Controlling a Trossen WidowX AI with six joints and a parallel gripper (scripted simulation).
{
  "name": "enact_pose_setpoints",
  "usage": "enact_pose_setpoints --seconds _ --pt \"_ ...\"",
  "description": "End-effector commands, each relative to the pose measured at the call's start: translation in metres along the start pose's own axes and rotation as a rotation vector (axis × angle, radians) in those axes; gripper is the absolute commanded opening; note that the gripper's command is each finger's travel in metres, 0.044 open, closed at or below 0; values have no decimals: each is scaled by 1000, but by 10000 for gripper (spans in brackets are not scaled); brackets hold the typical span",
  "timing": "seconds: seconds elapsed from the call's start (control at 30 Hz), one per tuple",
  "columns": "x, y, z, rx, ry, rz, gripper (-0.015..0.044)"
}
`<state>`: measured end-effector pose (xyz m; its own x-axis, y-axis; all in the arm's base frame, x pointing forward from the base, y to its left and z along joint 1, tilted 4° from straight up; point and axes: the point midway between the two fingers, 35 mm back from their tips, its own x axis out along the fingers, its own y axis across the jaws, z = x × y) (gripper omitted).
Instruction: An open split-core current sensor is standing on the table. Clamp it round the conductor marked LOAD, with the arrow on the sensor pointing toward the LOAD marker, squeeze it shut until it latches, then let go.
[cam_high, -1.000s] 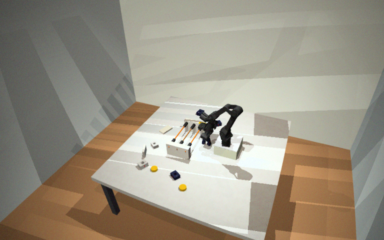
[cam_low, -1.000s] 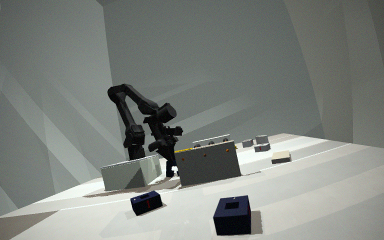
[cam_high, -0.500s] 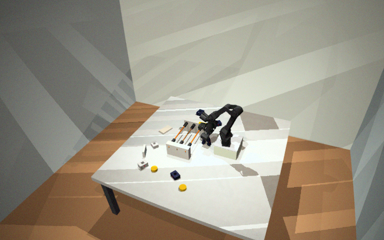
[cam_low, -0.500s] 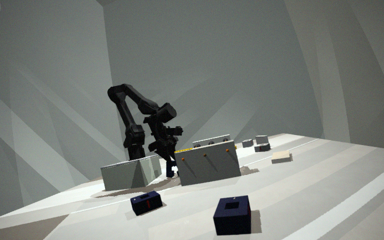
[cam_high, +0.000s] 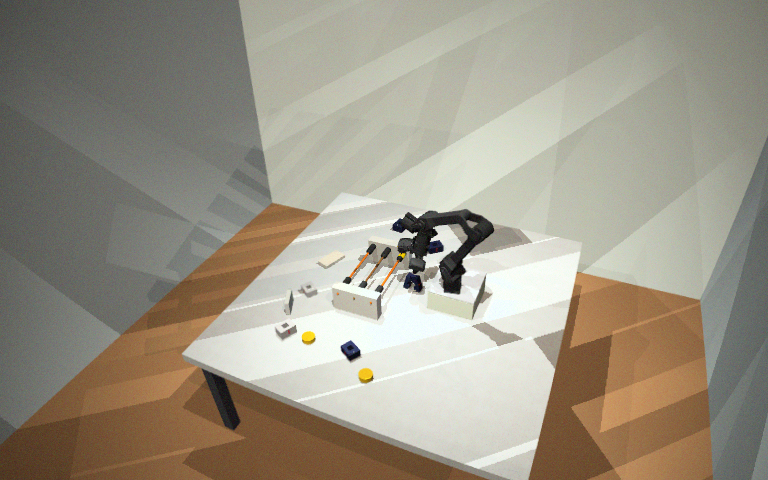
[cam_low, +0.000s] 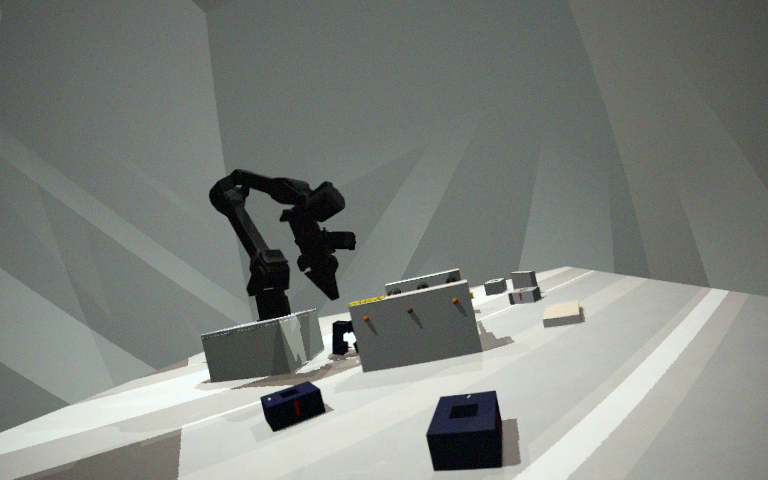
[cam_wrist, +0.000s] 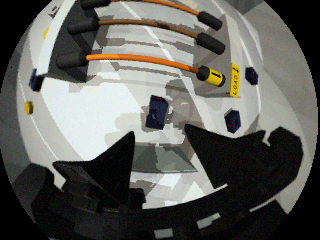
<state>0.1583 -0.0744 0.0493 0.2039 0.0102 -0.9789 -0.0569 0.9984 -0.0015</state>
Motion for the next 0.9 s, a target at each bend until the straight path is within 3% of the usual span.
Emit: enact_pose_setpoints --seconds 0.0,0.3,0.87 --pt "-2 -2 5 -322 50 23 320" --pt "1 -7 17 -1191 134 163 320" --pt "24 -7 15 -1215 135 167 320"
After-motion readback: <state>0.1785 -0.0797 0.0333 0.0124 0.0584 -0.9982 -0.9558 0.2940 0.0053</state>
